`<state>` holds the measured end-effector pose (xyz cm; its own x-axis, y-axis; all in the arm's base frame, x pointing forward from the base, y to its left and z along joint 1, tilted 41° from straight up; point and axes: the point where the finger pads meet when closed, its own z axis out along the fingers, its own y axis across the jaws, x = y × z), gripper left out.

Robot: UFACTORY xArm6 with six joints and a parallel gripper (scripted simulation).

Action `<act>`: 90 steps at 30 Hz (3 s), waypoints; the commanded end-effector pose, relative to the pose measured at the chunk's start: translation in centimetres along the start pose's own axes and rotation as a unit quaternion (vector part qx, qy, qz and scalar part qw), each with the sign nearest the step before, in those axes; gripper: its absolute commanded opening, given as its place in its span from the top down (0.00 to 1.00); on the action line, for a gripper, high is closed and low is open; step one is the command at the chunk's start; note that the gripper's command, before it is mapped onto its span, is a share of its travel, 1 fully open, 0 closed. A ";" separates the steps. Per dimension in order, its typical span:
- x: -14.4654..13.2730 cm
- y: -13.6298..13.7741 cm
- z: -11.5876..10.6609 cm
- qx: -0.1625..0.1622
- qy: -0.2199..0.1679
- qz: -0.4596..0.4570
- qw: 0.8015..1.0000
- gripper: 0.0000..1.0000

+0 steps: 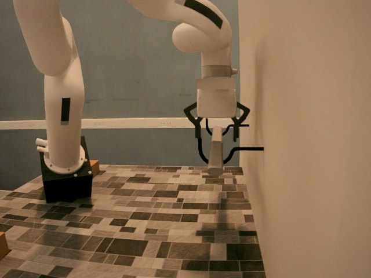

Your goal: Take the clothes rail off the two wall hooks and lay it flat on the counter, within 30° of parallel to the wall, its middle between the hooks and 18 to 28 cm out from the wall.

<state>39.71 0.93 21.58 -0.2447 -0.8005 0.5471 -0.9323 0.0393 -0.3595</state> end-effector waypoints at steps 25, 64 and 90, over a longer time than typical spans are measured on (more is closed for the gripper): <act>0.0 -0.1 -0.1 0.001 -0.001 0.001 1.000 1.00; 0.0 -0.1 -0.8 0.001 -0.001 0.001 1.000 1.00; 0.0 -0.1 -2.3 0.001 -0.001 0.001 1.000 1.00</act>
<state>39.21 2.03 22.97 -0.2446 -0.8004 0.5472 -0.9324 0.0393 -0.3593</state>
